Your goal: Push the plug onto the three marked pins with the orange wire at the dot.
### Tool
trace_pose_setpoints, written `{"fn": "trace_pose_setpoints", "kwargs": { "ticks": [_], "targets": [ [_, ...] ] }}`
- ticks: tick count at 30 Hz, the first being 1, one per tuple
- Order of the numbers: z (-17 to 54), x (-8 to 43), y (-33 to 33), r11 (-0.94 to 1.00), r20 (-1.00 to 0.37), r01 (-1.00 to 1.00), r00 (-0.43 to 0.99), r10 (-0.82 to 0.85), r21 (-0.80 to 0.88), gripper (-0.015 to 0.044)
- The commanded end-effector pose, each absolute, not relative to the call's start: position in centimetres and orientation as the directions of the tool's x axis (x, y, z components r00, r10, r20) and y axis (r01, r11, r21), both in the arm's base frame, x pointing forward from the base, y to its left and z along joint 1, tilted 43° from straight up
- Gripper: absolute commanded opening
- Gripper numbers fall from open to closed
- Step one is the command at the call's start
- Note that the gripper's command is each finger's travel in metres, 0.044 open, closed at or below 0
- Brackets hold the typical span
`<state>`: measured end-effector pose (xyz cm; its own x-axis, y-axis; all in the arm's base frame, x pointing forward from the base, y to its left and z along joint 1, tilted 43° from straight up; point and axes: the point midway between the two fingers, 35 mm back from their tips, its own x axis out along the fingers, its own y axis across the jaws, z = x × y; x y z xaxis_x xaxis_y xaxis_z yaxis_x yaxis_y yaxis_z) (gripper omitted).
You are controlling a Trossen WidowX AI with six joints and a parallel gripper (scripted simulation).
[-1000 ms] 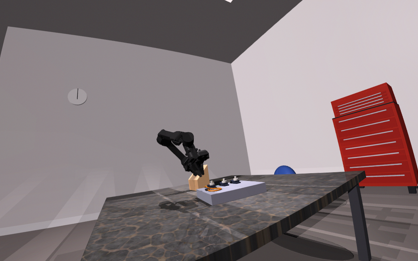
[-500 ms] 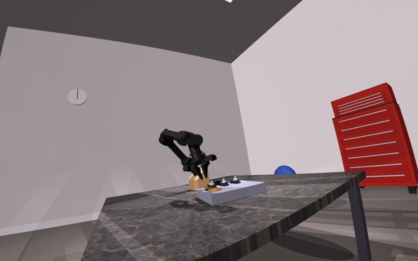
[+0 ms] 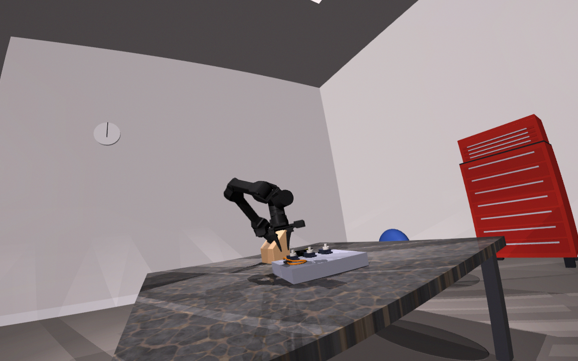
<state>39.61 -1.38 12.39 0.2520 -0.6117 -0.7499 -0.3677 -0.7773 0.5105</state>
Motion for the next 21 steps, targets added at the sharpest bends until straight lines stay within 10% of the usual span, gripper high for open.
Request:
{"fn": "trace_pose_setpoints", "kwargs": {
  "ticks": [1,21],
  "targets": [
    [12.1,39.8,-1.3,-0.769,-0.737,-0.257,0.226,-0.637,0.585,0.0115],
    [9.8,40.3,-3.0,-0.752,-0.725,-0.153,0.201,-0.659,0.641,0.0115]
  ]
}}
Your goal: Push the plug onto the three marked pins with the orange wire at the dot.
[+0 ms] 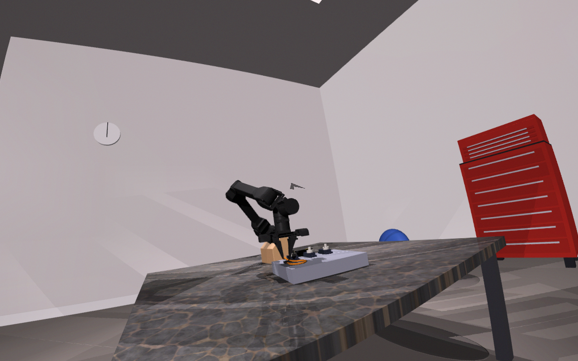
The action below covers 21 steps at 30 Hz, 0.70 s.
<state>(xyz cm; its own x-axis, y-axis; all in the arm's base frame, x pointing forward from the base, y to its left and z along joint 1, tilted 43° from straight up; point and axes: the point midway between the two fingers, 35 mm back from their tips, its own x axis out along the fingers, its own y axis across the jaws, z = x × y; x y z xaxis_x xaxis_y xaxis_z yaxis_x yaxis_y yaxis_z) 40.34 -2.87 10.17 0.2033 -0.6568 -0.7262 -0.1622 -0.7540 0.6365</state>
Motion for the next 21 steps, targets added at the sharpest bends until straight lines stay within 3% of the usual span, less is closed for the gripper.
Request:
{"fn": "trace_pose_setpoints", "kwargs": {
  "ticks": [1,11,14,21],
  "targets": [
    [9.73,40.32,-3.09,-0.752,-0.725,-0.153,0.201,-0.659,0.641,0.0115],
    [8.83,40.56,-3.92,-0.751,-0.724,-0.153,0.201,-0.660,0.642,0.0115],
    [8.83,40.56,-3.92,-0.751,-0.724,-0.153,0.201,-0.660,0.642,0.0036],
    [9.07,40.52,-3.69,-0.752,-0.724,-0.153,0.201,-0.659,0.642,0.0000]
  ]
}}
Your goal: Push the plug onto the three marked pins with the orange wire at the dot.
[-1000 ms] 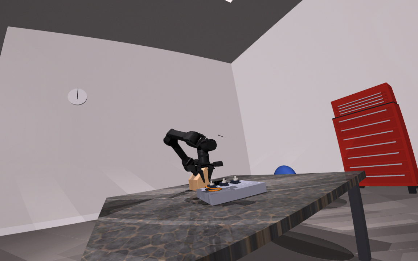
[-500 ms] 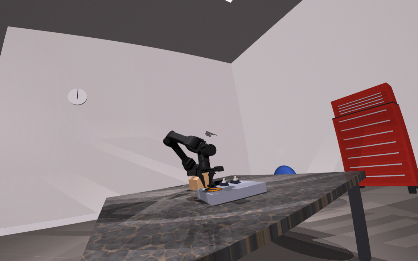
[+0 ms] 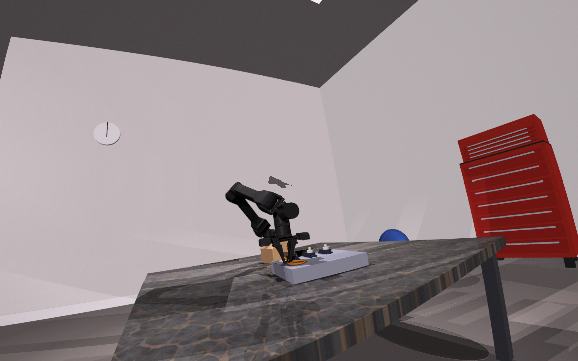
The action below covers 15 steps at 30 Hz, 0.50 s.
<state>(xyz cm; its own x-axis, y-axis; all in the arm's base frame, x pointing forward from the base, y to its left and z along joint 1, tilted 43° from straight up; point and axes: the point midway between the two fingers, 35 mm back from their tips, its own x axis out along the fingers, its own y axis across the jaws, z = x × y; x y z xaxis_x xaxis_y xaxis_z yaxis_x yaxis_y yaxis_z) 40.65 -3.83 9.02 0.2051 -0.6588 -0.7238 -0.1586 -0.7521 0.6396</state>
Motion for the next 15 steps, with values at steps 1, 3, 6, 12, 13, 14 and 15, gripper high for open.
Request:
{"fn": "trace_pose_setpoints", "kwargs": {
  "ticks": [1,3,6,12,13,14,15],
  "targets": [
    [9.3,40.5,-3.5,-0.752,-0.725,-0.153,0.201,-0.659,0.641,0.0000],
    [10.0,40.3,-2.8,-0.752,-0.725,-0.153,0.201,-0.658,0.641,0.0000],
    [11.3,40.0,-1.6,-0.753,-0.726,-0.153,0.201,-0.658,0.640,0.0000],
    [13.0,39.4,0.0,-0.753,-0.726,-0.153,0.201,-0.658,0.640,0.0000],
    [13.0,39.4,0.0,-0.753,-0.726,-0.157,0.201,-0.658,0.639,0.0000],
    [12.9,39.3,0.0,-0.754,-0.727,-0.166,0.201,-0.657,0.636,0.0000],
    [12.9,39.3,0.1,-0.754,-0.727,-0.180,0.201,-0.657,0.632,0.0000]
  ]
}}
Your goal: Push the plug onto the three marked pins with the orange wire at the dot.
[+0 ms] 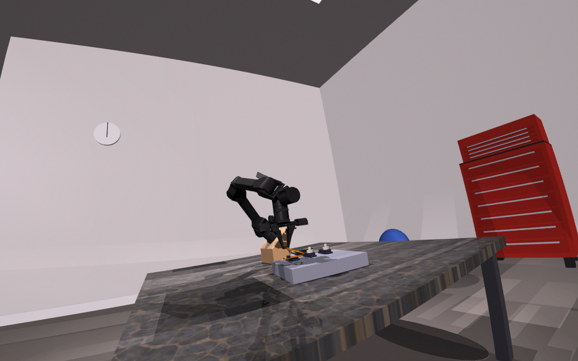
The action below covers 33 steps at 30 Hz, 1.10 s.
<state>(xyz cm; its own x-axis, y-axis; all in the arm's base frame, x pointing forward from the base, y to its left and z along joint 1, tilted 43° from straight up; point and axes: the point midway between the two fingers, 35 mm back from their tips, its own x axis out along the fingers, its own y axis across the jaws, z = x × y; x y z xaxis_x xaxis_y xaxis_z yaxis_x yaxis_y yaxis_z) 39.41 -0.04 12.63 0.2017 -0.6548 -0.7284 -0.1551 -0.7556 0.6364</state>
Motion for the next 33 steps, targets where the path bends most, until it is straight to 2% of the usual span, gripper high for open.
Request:
{"fn": "trace_pose_setpoints", "kwargs": {
  "ticks": [1,16,33],
  "targets": [
    [12.8,39.2,0.2,-0.754,-0.727,-0.198,0.201,-0.656,0.626,0.0000],
    [10.6,37.3,2.5,-0.689,-0.738,-0.570,0.200,-0.645,0.448,0.0000],
    [8.3,34.7,4.8,-0.458,-0.746,-0.875,0.198,-0.636,0.158,0.0000]
  ]
}}
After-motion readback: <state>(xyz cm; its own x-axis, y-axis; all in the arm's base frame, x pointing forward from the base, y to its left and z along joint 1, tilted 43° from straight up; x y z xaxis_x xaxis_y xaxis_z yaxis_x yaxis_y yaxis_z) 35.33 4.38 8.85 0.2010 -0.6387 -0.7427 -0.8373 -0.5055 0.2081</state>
